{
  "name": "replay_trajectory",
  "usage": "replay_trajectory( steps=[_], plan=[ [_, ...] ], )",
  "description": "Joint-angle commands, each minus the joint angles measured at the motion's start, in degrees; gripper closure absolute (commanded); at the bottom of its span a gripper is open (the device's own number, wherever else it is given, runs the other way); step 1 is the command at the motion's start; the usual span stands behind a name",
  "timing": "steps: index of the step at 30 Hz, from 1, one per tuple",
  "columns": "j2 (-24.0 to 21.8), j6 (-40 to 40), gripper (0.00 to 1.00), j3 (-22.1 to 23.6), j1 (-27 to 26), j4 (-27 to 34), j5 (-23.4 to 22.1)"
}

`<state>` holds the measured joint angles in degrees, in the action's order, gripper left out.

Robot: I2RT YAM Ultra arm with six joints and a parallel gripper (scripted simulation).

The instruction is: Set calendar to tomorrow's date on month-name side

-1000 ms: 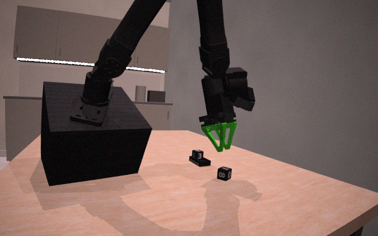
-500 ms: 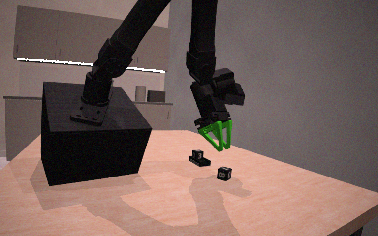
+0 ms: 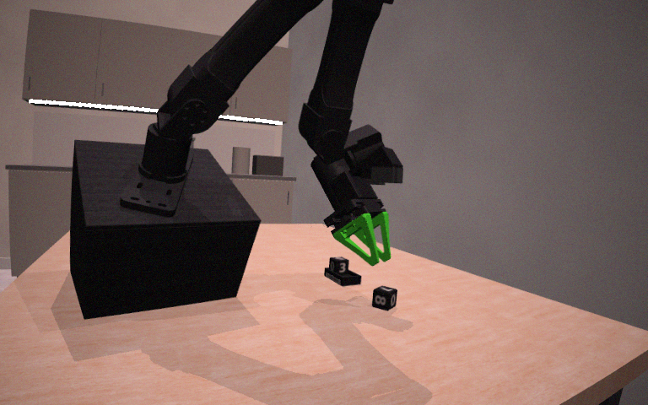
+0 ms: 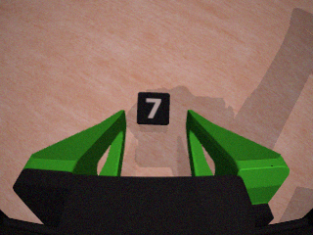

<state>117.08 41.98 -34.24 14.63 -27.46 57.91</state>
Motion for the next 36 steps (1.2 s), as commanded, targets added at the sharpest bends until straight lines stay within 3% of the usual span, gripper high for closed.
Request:
replay_trajectory(
  steps=[1,6,36],
  plan=[
    [1.3,-3.4,0.55,1.0,1.1,-9.8,4.3],
    [2.8,-5.0,0.55,2.1,1.6,-14.4,6.0],
    [4.5,-5.9,0.55,2.1,1.1,-16.9,5.6]
  ],
)
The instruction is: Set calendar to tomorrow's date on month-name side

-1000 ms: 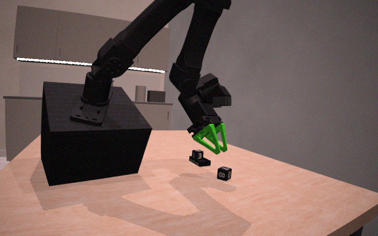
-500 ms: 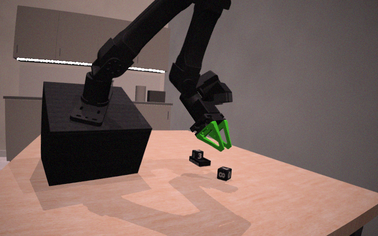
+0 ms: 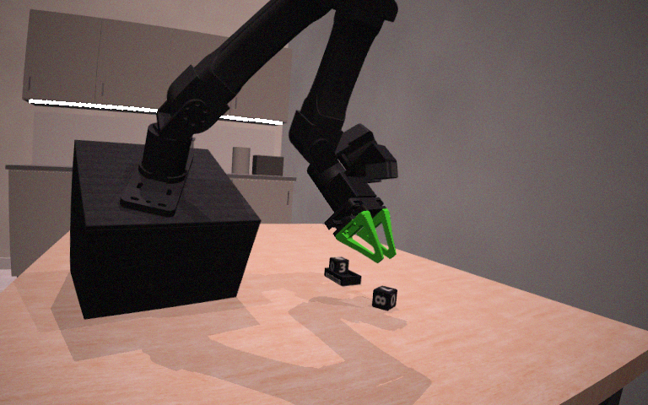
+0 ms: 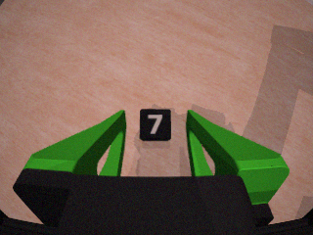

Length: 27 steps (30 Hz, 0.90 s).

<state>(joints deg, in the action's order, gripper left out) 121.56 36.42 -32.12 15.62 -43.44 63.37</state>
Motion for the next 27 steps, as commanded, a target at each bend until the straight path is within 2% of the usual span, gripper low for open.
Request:
replay_trajectory(
  steps=[1,9,27],
  plan=[
    [0.3,-0.5,0.55,-0.1,0.0,-1.3,0.1],
    [2.6,-1.7,0.55,-0.2,-0.7,-4.6,-0.4],
    [11.4,-5.7,0.55,-1.7,-3.5,-15.4,-2.5]
  ],
)
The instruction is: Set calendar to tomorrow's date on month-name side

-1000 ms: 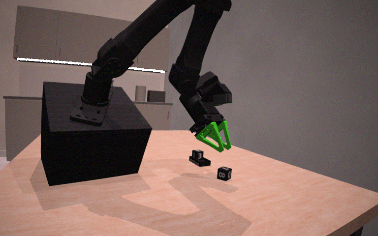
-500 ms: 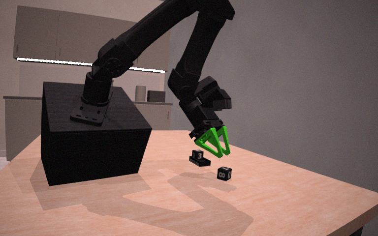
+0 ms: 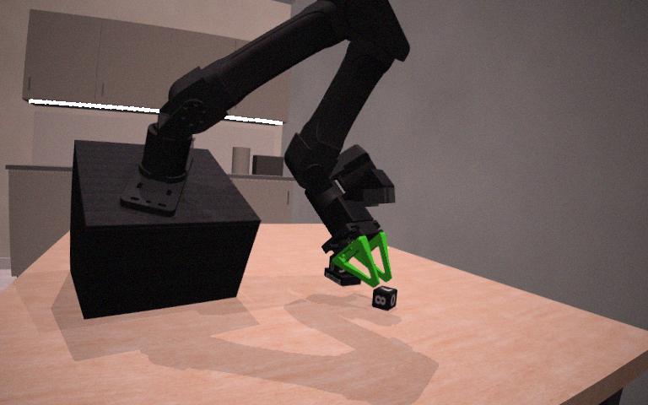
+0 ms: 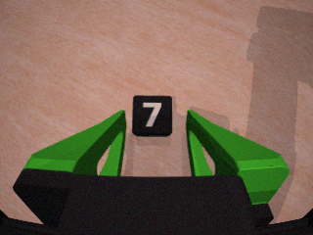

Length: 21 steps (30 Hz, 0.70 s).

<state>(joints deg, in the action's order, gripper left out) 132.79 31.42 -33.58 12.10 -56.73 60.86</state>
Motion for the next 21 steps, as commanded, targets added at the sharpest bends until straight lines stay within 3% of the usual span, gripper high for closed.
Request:
replay_trajectory(
  steps=[1,21],
  plan=[
    [0.7,-0.9,0.55,-0.4,-0.1,-2.7,-0.1],
    [7.0,-3.5,0.55,-2.3,-2.2,-9.3,-1.7]
  ],
)
